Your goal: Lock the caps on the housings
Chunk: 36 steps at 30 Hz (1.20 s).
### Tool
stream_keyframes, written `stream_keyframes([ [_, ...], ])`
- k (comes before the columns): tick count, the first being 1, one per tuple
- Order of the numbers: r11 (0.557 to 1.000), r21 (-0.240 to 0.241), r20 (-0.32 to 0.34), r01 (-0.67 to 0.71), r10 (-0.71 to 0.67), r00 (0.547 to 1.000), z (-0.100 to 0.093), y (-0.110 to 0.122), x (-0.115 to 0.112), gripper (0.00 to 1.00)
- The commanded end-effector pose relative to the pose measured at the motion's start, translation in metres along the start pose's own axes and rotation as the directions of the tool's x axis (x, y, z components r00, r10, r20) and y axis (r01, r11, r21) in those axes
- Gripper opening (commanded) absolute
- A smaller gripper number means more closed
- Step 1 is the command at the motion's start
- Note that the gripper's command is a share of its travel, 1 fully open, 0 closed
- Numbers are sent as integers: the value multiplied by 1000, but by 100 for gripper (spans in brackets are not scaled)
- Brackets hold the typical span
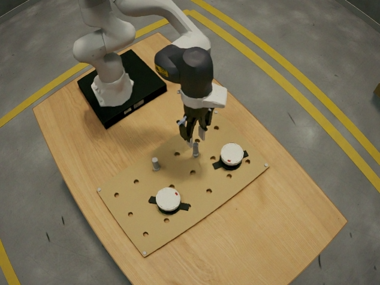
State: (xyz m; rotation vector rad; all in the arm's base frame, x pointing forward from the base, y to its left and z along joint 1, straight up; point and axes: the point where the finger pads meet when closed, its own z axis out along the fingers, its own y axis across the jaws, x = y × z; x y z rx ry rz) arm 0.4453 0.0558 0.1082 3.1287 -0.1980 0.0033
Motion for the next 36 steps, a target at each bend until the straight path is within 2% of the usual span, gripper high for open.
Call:
stream_keyframes([
  [1, 999, 7, 2, 37, -37, 999, 2, -1, -1, 36],
  [15, 999, 7, 2, 37, -37, 999, 8, -1, -1, 36],
  [36, 999, 7, 2, 37, -37, 999, 31, -1, -1, 36],
])
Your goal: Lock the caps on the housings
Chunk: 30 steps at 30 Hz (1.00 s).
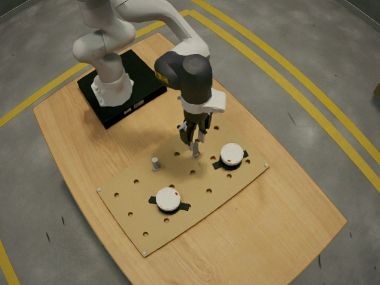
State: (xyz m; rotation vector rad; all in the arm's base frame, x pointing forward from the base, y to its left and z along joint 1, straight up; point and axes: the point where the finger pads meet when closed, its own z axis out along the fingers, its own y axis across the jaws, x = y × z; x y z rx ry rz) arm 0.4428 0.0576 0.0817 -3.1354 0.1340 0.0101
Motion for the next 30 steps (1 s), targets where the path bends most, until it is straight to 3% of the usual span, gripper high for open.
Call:
stream_keyframes([
  [1, 1000, -3, -7, -4, 4, 1000, 6, 1, 2, 36],
  [30, 1000, -3, -7, -4, 4, 1000, 39, 1, 2, 36],
])
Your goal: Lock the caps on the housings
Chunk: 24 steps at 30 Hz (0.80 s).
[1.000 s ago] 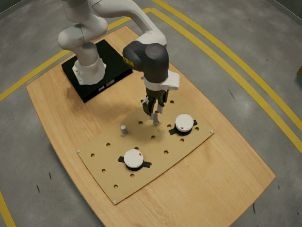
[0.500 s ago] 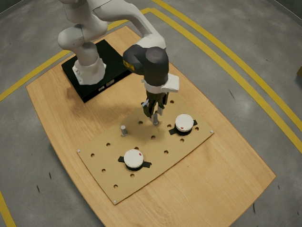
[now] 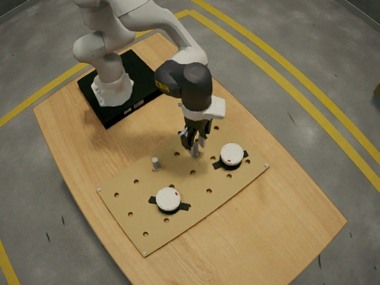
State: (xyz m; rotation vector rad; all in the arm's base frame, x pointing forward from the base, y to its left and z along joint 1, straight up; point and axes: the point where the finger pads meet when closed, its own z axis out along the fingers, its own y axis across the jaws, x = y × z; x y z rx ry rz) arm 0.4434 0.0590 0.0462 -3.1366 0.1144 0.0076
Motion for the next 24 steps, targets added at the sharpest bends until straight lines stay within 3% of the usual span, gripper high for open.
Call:
stream_keyframes([
  [1, 1000, -2, -5, -16, 16, 1000, 4, 3, 2, 36],
  [24, 1000, -2, -5, -16, 16, 1000, 12, 3, 2, 36],
])
